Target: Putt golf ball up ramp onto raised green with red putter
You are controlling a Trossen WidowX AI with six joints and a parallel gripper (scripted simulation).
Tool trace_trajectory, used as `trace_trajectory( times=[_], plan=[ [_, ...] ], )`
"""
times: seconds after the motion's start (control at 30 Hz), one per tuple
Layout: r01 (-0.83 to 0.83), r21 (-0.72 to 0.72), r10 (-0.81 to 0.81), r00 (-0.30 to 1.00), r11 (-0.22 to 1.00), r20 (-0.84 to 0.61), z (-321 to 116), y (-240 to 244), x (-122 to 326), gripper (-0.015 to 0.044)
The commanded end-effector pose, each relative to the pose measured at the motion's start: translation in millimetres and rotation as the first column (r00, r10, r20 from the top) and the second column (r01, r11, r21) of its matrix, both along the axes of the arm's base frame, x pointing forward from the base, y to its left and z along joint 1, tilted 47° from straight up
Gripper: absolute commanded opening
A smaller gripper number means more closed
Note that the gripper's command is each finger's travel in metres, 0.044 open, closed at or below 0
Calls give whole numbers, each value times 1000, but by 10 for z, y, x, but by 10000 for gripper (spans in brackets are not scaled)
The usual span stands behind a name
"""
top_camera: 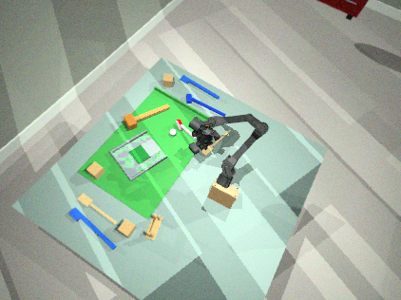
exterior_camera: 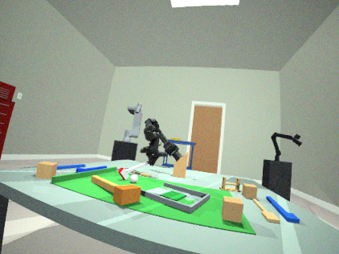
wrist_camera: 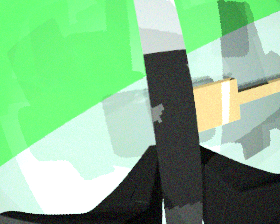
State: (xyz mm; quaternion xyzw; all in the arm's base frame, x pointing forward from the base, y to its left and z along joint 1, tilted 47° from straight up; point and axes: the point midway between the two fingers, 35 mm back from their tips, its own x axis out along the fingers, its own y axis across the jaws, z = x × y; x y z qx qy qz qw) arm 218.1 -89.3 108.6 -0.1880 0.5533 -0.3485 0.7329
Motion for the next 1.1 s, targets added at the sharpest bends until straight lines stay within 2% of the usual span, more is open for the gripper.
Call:
trace_trajectory(
  times=[0.0, 0.23, 0.47, 0.83, 1.07],
  plan=[
    [-12, 12, 12, 1000, 1000, -9, -283, 305, 169, 0],
    [-15, -3, 15, 1000, 1000, -3, -758, 787, 265, 0],
    [-15, -1, 15, 1000, 1000, -3, -725, 829, 263, 0],
    [-15, 0, 15, 1000, 1000, -4, -360, 1216, 178, 0],
    [-17, -3, 17, 1000, 1000, -11, -411, 1168, 182, 0]
  ],
)
